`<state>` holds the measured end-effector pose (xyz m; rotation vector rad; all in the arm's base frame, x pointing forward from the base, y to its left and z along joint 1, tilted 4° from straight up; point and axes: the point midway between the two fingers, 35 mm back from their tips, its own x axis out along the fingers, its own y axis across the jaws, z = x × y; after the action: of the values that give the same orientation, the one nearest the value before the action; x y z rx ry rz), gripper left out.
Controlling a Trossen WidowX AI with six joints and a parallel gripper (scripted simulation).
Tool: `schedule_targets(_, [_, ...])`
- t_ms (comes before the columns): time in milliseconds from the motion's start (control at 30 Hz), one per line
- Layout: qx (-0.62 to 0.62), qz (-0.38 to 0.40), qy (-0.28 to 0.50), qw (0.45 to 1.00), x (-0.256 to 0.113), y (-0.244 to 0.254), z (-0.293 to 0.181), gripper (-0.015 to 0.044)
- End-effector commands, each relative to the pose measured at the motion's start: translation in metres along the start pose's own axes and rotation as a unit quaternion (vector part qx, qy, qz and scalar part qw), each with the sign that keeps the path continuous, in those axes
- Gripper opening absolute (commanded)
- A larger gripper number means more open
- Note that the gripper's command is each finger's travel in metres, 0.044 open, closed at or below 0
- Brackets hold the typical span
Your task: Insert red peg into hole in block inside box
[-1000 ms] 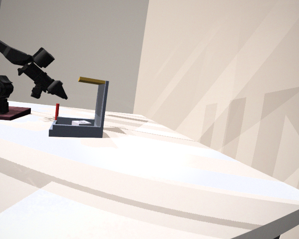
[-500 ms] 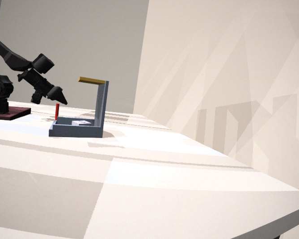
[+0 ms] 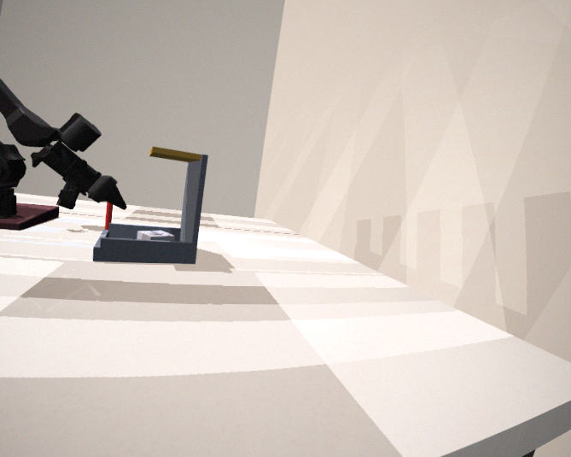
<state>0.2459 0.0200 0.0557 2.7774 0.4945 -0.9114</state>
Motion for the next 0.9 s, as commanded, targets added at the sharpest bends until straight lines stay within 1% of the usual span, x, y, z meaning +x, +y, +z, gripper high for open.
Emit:
schedule_targets(0, [0.0, -0.003, -0.004, 1.0, 0.0026, -0.0024, 0.0088, 0.022])
schedule_targets(300, [0.0, -0.003, -0.004, 1.0, 0.0034, -0.0027, 0.0109, 0.022])
schedule_targets(500, [0.001, -0.001, -0.003, 1.0, 0.0031, -0.0015, 0.0084, 0.0062])
schedule_targets(800, [0.001, -0.001, -0.003, 1.0, 0.0031, -0.0015, 0.0084, 0.0003])
schedule_targets(867, [0.001, -0.001, -0.003, 1.0, 0.0027, -0.0014, 0.0075, 0.0])
